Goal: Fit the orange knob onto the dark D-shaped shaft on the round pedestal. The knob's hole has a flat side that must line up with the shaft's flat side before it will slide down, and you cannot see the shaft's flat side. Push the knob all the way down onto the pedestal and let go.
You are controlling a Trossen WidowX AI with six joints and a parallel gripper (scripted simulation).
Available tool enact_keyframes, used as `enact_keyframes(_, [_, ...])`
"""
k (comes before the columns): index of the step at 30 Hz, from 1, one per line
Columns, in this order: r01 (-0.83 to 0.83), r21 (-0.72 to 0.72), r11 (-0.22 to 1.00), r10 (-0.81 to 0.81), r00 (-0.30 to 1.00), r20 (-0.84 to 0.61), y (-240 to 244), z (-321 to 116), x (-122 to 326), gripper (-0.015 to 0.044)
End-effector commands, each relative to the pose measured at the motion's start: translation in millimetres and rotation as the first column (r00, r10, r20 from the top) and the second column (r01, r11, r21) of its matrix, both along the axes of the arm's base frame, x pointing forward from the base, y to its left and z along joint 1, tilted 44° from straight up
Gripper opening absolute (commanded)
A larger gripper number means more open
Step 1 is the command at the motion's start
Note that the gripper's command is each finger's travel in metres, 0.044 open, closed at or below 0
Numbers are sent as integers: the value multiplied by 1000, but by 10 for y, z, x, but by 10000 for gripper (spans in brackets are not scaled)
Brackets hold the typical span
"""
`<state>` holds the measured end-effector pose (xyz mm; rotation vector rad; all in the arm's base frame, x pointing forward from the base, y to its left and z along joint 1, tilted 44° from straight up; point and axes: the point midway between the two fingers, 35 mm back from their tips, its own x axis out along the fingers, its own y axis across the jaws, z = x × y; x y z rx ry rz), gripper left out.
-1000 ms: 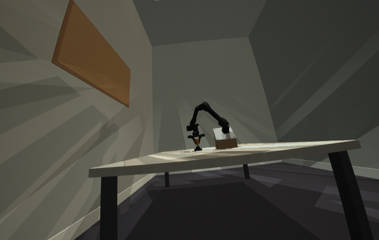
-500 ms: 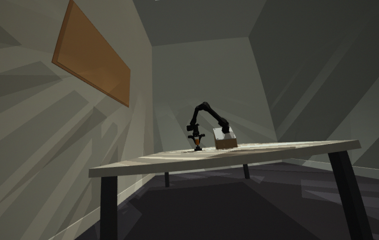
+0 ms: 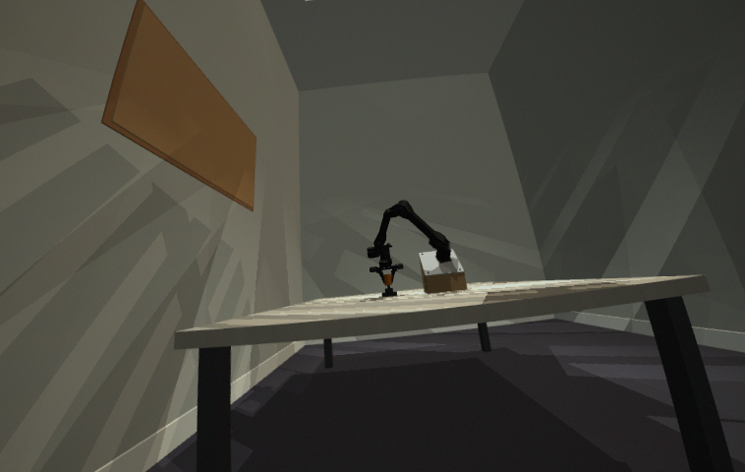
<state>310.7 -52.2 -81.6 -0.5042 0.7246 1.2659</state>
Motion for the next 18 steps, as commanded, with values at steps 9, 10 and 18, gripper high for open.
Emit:
enact_keyframes(9, [-29,-3,1000,29,999,33,7,-4,9,0])
enact_keyframes(10, [-29,-3,1000,29,999,33,7,-4,9,0])
enact_keyframes(18, [7,4,1000,-7,1000,-1,10,-7,9,0])
